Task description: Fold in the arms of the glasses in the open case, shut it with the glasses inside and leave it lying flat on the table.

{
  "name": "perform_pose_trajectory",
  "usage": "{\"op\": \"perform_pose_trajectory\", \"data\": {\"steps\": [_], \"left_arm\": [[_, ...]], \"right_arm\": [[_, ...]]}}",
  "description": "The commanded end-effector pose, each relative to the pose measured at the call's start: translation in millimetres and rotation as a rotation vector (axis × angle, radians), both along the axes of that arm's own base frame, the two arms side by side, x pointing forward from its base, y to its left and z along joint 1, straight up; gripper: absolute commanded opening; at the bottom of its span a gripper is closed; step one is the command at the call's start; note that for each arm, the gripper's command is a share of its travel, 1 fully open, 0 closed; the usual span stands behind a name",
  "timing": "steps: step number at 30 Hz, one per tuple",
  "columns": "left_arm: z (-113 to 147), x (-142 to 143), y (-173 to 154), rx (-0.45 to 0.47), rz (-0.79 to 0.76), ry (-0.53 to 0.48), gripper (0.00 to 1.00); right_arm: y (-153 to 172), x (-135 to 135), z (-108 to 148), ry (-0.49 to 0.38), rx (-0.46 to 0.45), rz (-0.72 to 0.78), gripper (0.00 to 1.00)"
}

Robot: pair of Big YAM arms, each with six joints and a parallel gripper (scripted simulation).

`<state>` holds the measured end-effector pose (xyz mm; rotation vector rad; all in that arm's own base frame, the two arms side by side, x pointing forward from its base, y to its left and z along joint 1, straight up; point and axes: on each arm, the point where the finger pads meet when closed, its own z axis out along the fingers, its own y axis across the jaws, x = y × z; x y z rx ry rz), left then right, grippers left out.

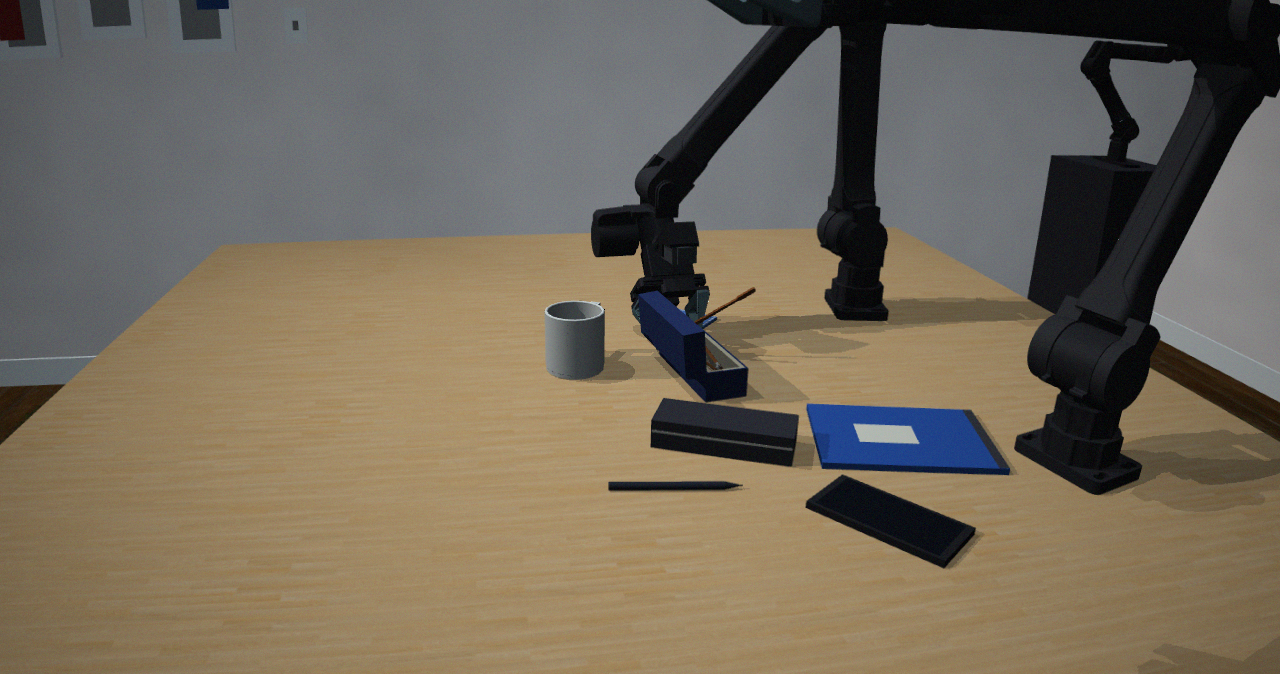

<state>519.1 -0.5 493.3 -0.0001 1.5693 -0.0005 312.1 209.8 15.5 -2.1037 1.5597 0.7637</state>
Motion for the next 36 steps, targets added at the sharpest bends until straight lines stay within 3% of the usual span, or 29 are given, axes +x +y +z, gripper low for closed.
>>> {"op": "perform_pose_trajectory", "data": {"steps": [1, 13, 14, 21, 23, 24, 25, 36], "left_arm": [[29.8, 0.7, -3.9, -0.006, -0.005, -0.05, 0.0], [29.8, 0.7, -3.9, -0.006, -0.005, -0.05, 0.0], [-7.1, 6.5, -11.2, -0.028, -0.017, 0.024, 0.0], [10.9, 15.2, -42.9, -0.155, -0.044, 0.044, 0.0], [10.9, 15.2, -42.9, -0.155, -0.044, 0.044, 0.0], [-10.1, 16.8, -50.2, -0.177, -0.046, 0.089, 0.0], [0.7, 17.4, -56.4, -0.201, -0.049, 0.083, 0.0], [-73.7, 19.3, -144.1, -0.39, -0.038, 0.334, 0.0]], "right_arm": [[-8.1, -1.1, -2.0, 0.03, -0.016, -0.037, 0.57], [-8.9, -2.4, -5.0, 0.04, -0.02, -0.039, 0.57], [-8.9, -2.4, -5.0, 0.04, -0.02, -0.039, 0.57], [-8.9, -2.4, -5.0, 0.04, -0.02, -0.039, 0.57], [-8.9, -2.4, -5.0, 0.04, -0.02, -0.039, 0.57], [-8.9, -2.4, -5.0, 0.04, -0.02, -0.039, 0.57], [-8.9, -2.4, -5.0, 0.04, -0.02, -0.039, 0.57], [-8.9, -2.4, -5.0, 0.04, -0.02, -0.039, 0.57]]}}
